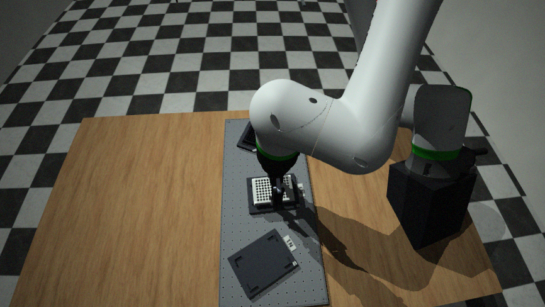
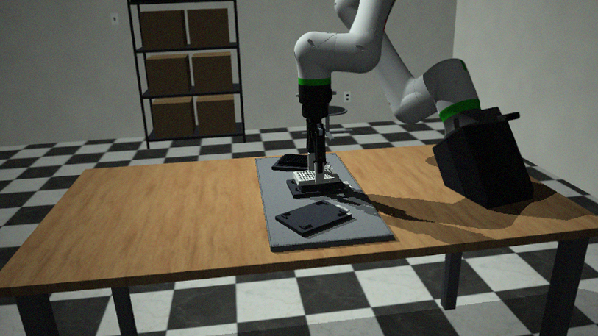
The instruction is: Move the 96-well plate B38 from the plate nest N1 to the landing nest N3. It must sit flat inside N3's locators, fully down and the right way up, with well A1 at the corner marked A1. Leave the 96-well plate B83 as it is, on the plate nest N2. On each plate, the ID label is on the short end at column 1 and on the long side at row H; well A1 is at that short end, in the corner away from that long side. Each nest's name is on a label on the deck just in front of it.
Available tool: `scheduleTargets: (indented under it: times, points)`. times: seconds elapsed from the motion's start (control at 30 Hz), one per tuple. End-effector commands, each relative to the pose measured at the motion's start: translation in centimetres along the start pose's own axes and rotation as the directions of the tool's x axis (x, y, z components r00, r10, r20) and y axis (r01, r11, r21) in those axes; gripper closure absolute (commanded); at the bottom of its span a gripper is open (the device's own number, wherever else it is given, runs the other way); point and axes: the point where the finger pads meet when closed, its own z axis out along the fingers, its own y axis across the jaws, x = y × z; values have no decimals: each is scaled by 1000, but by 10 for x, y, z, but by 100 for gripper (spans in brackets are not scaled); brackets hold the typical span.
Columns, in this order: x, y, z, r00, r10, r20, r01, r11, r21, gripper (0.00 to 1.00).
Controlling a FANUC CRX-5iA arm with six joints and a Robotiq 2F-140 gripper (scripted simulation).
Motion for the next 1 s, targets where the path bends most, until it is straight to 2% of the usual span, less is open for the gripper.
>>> scheduleTargets:
  times: [0.0, 0.97]
  points:
    - [0, 0, 0, 1000, 0, 0, 0, 1000, 0, 100]
    - [0, 0, 4, 1000, 0, 0, 0, 1000, 0, 100]
